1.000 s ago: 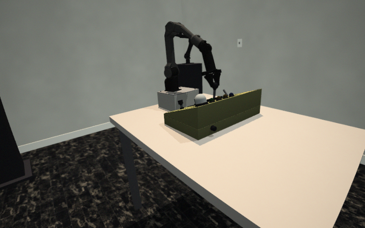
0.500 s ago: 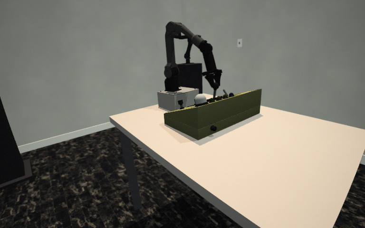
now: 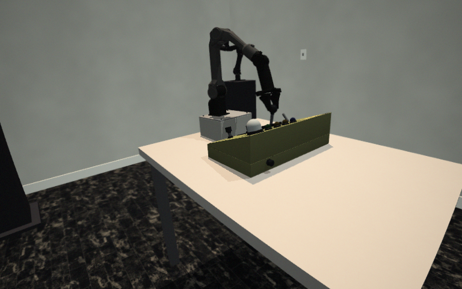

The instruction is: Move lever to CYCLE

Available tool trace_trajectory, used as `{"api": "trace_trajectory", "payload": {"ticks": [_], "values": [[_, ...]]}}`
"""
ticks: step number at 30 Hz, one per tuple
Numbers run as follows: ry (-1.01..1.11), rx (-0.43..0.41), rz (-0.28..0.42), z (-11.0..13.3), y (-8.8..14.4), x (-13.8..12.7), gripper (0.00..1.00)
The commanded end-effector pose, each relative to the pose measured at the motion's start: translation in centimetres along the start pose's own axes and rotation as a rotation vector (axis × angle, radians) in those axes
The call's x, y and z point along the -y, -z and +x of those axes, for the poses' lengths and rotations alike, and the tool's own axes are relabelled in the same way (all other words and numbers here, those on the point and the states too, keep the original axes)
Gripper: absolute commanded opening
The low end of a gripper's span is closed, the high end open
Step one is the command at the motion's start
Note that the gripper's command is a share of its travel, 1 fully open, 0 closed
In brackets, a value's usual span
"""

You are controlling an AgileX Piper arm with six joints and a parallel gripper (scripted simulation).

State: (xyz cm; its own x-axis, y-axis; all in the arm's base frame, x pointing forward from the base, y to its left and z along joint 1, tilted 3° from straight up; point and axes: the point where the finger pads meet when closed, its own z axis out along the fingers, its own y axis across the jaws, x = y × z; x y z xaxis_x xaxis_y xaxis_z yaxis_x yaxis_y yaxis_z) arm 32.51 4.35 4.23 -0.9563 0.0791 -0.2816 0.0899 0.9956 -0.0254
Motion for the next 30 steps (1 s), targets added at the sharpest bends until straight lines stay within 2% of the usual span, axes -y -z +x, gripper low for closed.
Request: {"api": "trace_trajectory", "payload": {"ticks": [1,5,6,30], "values": [[0.0,0.0,0.0,-0.02,0.01,-0.01,0.0],[0.0,0.0,0.0,-0.02,0.01,-0.01,0.0],[0.0,0.0,0.0,-0.02,0.01,-0.01,0.94],[0.0,0.0,0.0,-0.02,0.35,-0.01,0.94]]}}
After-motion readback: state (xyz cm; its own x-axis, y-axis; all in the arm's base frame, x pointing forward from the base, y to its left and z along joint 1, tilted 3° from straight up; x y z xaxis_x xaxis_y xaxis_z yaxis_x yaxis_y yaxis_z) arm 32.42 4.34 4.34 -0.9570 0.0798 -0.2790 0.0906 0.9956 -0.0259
